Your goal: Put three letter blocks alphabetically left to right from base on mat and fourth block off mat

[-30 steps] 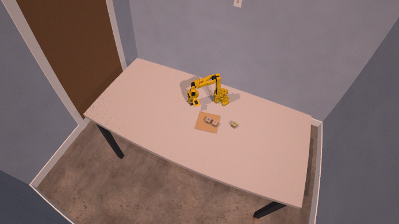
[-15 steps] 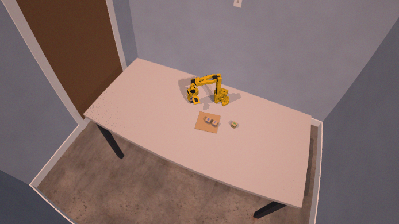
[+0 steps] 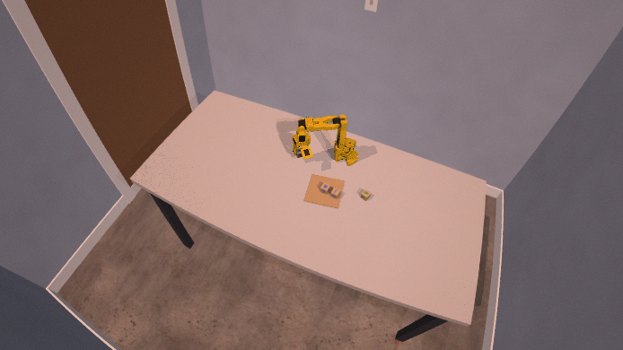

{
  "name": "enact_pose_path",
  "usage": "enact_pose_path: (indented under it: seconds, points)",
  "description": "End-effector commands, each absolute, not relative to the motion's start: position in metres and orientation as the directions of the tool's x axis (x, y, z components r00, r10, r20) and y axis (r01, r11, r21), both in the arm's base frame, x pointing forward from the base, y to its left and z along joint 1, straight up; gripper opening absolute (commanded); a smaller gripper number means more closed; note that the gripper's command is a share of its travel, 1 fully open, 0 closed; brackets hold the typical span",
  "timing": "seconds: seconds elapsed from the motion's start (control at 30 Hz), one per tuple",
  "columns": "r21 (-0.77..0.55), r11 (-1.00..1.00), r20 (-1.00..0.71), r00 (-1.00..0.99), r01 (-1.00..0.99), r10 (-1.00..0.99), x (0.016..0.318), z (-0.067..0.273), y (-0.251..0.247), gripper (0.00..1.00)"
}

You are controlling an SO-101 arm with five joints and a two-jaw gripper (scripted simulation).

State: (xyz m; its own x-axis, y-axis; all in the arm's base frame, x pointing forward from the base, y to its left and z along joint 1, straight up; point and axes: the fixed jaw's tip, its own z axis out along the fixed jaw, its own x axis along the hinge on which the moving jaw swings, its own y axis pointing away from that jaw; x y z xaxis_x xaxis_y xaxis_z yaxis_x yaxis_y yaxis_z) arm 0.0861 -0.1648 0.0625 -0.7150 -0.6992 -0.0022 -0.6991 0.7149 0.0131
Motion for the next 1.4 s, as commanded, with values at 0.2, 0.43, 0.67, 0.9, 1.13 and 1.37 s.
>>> enact_pose_path:
  seconds: [0.2,0.43,0.67,0.9,1.13,1.37]
  points:
    - [-0.063,0.65,0.017,-0.652,-0.757,-0.758,0.106,0.075,-0.162,0.0]
    - [-0.063,0.426,0.017,-0.428,-0.903,-0.904,0.146,0.073,-0.127,0.0]
    - [-0.063,0.232,0.016,-0.234,-0.971,-0.972,0.17,0.071,-0.093,0.0]
    - [-0.063,0.091,0.016,-0.093,-0.994,-0.996,0.182,0.07,-0.066,0.0]
    - [-0.063,0.085,0.016,-0.087,-0.994,-0.996,0.182,0.07,-0.065,0.0]
    - [-0.063,0.085,0.016,-0.087,-0.994,-0.996,0.182,0.07,-0.065,0.0]
